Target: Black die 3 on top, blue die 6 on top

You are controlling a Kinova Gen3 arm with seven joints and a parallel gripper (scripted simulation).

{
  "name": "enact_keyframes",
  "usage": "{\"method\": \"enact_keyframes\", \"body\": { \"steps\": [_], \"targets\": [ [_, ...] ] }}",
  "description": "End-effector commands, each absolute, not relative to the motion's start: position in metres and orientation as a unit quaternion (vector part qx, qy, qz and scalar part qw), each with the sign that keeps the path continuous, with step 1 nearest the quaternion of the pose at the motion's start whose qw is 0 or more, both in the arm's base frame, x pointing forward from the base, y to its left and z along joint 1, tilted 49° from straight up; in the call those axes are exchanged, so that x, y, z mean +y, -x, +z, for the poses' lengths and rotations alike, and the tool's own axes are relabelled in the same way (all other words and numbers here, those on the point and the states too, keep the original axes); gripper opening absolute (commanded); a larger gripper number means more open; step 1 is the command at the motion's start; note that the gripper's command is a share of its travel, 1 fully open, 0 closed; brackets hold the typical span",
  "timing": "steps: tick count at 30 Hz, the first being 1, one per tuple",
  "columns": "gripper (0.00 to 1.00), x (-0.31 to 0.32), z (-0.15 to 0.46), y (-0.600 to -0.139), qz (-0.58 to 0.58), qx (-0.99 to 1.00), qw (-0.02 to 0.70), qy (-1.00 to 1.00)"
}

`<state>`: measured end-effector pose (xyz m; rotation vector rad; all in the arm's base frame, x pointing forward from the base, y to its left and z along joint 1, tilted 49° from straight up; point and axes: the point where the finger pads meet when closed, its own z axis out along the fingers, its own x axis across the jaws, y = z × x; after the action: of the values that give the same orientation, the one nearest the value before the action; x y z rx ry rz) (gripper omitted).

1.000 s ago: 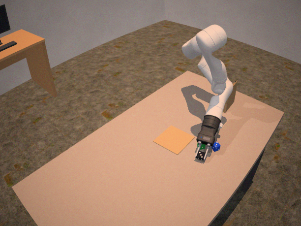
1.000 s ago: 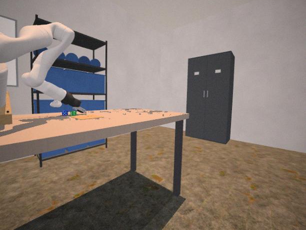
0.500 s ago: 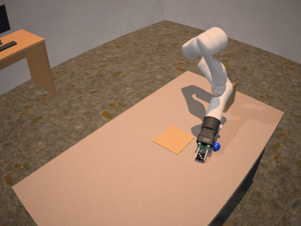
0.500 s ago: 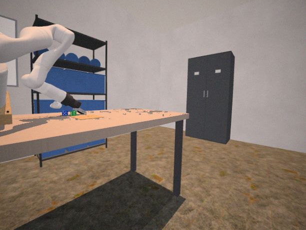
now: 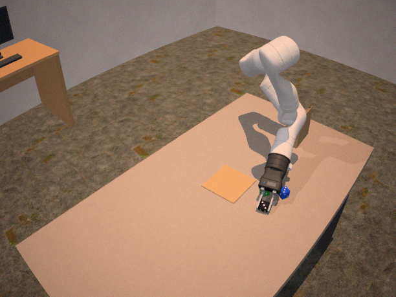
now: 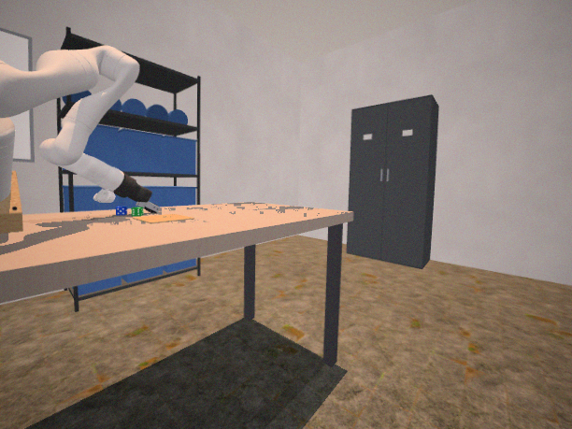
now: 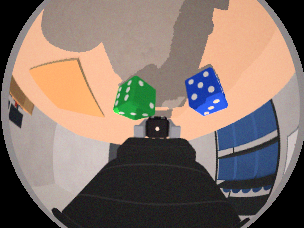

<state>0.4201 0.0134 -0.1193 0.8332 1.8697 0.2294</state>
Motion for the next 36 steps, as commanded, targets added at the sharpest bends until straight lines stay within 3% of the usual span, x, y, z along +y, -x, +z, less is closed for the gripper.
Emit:
{"method": "enact_keyframes", "body": {
  "steps": [1, 21, 22, 27, 28, 32, 36],
  "targets": [
    [0.57, 0.0143, -0.1189, -0.4204, 0.096, 0.778, 0.515, -0.347],
    [0.57, 0.0143, -0.1189, -0.4204, 0.096, 0.778, 0.515, -0.347],
    [0.63, 0.0143, -0.1189, -0.4204, 0.096, 0.778, 0.515, -0.347],
    [0.69, 0.0143, -0.1189, -0.4204, 0.096, 0.778, 0.515, -0.347],
    [0.75, 0.0143, -0.1189, -0.4204, 0.096, 0.778, 0.515, -0.347],
    [0.75, 0.0143, -0.1189, -0.4204, 0.096, 0.778, 0.515, -0.347],
    [0.87, 0.0143, -0.1189, -0.4204, 0.096, 0.778, 0.515, -0.347]
  ]
}}
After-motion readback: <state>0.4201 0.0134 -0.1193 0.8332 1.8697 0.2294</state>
